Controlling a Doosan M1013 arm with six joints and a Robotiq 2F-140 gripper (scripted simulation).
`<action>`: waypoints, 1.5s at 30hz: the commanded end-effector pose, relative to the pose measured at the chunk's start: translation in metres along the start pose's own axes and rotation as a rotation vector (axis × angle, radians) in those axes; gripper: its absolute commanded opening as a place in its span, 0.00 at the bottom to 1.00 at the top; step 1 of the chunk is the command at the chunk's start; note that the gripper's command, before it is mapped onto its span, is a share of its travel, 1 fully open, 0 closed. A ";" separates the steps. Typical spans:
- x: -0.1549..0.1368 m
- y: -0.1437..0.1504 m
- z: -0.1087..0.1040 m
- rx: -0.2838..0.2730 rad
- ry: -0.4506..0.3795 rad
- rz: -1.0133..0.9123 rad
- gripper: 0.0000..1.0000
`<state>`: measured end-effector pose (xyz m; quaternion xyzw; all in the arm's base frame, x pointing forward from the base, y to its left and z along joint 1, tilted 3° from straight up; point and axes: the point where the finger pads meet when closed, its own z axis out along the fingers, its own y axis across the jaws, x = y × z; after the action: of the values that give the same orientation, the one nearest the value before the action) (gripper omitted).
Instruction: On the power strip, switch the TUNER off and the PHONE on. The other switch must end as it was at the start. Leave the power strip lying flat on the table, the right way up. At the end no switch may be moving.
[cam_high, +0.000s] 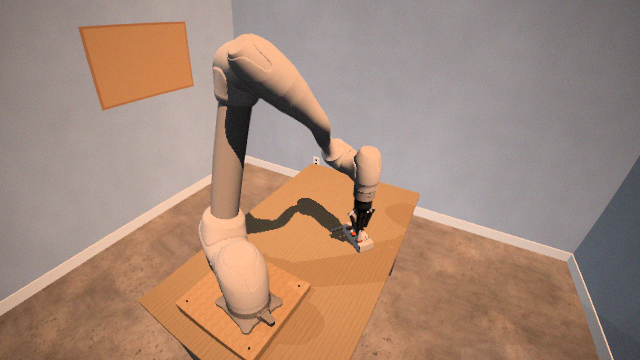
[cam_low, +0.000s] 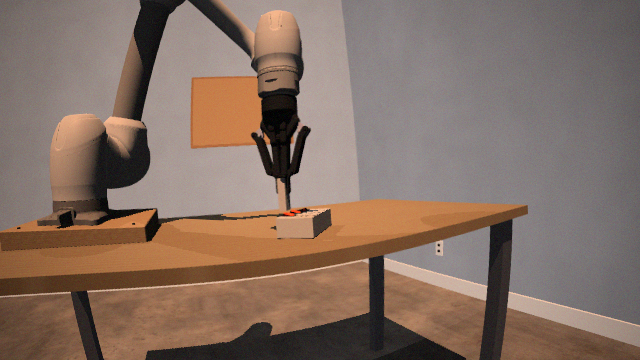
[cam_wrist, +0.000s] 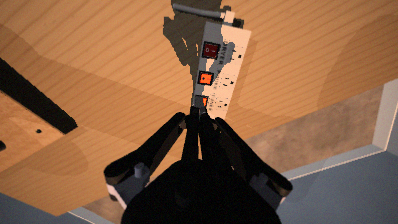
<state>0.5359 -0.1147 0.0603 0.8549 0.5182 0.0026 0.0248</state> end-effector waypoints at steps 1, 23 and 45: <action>-0.001 -0.002 0.006 0.001 0.001 -0.004 0.00; -0.001 -0.002 0.012 0.001 0.001 -0.004 0.00; -0.001 -0.002 0.012 0.001 0.001 -0.004 0.00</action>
<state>0.5360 -0.1148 0.0525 0.8549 0.5182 0.0027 0.0246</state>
